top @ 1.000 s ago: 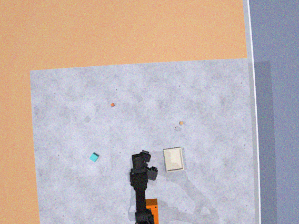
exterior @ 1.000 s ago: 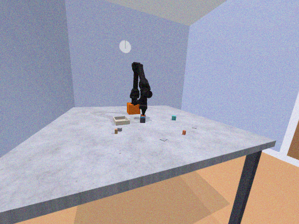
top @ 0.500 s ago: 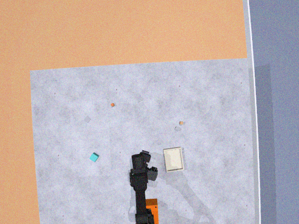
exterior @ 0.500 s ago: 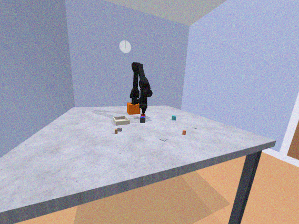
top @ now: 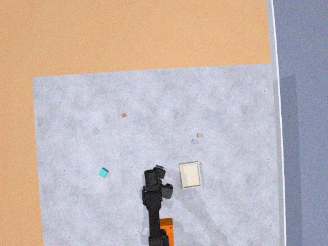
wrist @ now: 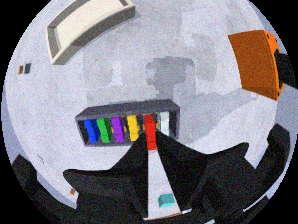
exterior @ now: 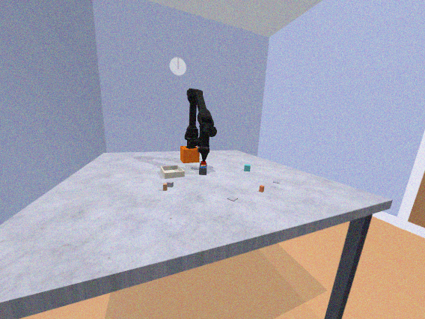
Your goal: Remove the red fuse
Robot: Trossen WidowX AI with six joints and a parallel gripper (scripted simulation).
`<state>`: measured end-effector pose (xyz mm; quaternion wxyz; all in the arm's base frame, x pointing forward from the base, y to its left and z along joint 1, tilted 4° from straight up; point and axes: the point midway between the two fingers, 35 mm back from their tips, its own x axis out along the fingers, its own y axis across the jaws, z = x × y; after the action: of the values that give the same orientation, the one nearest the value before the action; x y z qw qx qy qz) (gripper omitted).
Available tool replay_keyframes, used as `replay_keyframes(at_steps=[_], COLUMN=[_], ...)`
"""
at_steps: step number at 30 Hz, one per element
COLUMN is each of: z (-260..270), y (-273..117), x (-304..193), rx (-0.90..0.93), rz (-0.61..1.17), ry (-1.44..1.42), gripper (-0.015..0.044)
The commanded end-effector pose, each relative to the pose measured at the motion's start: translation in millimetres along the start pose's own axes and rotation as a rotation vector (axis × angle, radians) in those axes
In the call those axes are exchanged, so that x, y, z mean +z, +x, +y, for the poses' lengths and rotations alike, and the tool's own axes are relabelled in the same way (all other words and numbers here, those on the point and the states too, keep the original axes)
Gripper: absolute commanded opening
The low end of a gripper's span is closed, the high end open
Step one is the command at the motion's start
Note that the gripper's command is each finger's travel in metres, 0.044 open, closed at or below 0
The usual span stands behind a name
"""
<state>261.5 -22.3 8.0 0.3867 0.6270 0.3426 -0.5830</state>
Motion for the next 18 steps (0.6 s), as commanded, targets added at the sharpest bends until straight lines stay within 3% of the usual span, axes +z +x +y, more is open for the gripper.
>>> replay_keyframes(at_steps=[1,18], z=[0.2,0.0], y=[-2.0,-10.3], x=[0.3,0.5], rx=[0.001,0.002], rz=[-0.002,-0.003], ry=[0.002,0.002], gripper=[0.0000,0.0000])
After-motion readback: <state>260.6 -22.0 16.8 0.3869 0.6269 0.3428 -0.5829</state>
